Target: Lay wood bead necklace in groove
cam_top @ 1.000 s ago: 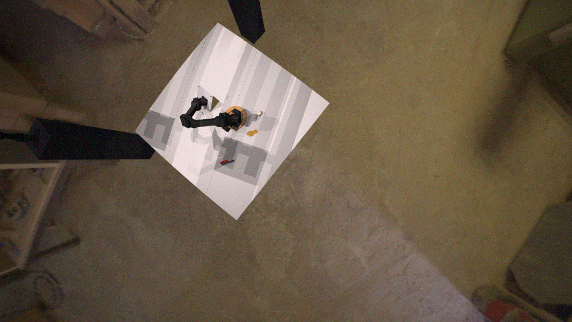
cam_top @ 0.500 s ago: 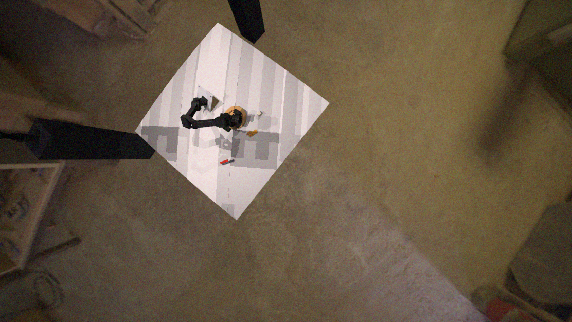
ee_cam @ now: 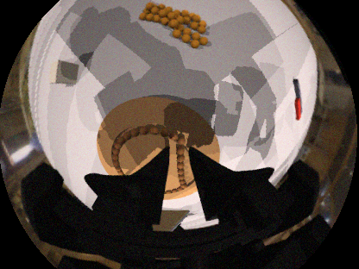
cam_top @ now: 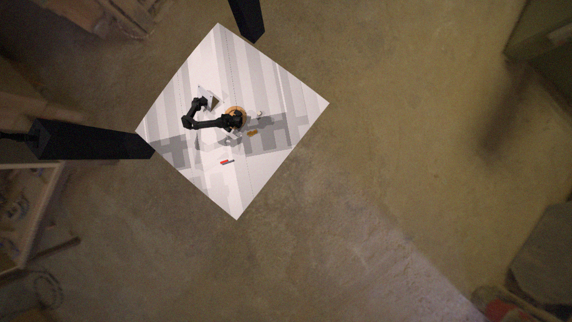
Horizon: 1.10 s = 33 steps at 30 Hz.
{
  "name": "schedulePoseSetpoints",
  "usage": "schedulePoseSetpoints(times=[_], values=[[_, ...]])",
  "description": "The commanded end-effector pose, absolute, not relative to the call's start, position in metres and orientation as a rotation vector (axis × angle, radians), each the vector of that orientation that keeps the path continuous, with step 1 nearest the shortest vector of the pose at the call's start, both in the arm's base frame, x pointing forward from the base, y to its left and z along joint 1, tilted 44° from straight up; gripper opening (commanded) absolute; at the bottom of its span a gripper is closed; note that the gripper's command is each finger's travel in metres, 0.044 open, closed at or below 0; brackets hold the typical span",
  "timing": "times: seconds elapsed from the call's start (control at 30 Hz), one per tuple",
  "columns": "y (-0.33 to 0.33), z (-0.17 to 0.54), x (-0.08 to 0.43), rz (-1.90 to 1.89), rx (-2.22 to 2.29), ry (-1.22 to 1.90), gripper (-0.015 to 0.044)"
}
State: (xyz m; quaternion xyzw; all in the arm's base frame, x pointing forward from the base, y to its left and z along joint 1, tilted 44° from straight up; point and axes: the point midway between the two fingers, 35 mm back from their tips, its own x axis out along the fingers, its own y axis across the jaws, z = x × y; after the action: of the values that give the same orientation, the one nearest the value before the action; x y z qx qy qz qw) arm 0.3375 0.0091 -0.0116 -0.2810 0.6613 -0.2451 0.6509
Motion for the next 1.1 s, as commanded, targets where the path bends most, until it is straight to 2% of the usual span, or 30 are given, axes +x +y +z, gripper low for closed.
schedulePoseSetpoints(times=[0.0,0.07,1.07], values=[[0.0095,-0.0113,0.3377,-0.556,-0.638,1.501,0.0041],[0.0095,-0.0113,0.3377,-0.556,-0.638,1.501,0.0],[0.0095,-0.0113,0.3377,-0.556,-0.638,1.501,0.0]])
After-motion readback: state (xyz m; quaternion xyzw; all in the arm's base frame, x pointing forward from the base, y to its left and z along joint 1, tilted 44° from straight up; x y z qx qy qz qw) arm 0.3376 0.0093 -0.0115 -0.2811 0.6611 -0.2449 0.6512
